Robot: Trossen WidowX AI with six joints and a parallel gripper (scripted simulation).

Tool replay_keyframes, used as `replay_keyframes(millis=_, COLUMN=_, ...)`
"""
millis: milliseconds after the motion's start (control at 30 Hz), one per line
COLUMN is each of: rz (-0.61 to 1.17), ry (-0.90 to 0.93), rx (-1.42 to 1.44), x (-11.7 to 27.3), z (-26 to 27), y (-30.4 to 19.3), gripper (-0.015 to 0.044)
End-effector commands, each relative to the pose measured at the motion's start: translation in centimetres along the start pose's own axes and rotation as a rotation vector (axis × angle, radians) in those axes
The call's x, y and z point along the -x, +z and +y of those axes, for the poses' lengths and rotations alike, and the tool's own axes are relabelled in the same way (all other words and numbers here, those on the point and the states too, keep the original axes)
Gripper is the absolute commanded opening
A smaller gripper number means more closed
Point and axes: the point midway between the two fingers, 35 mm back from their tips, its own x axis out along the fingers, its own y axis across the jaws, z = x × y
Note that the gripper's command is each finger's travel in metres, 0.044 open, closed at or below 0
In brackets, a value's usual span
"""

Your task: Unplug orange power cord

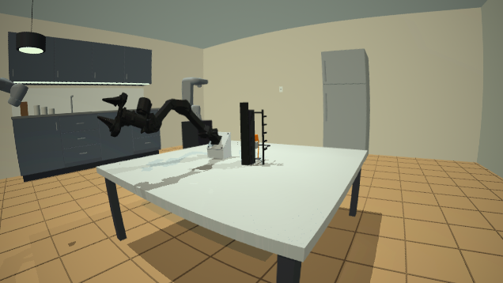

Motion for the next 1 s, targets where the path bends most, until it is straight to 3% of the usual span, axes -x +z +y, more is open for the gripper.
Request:
replay_keyframes(millis=0, rz=0.0, ry=-0.003, rx=0.001, x=0.0, z=-0.1, y=0.0, gripper=0.0374)
replay_keyframes(millis=267, rz=0.018, ry=-0.207, rx=0.103, x=2.4, z=-6.0, y=-2.6, gripper=0.0164)
replay_keyframes(millis=633, rz=0.181, ry=-0.554, rx=0.283, x=9.5, z=-15.0, y=-9.4, gripper=0.016)
replay_keyframes(millis=967, rz=0.524, ry=-0.849, rx=0.45, x=21.2, z=-20.8, y=-19.1, gripper=0.016)
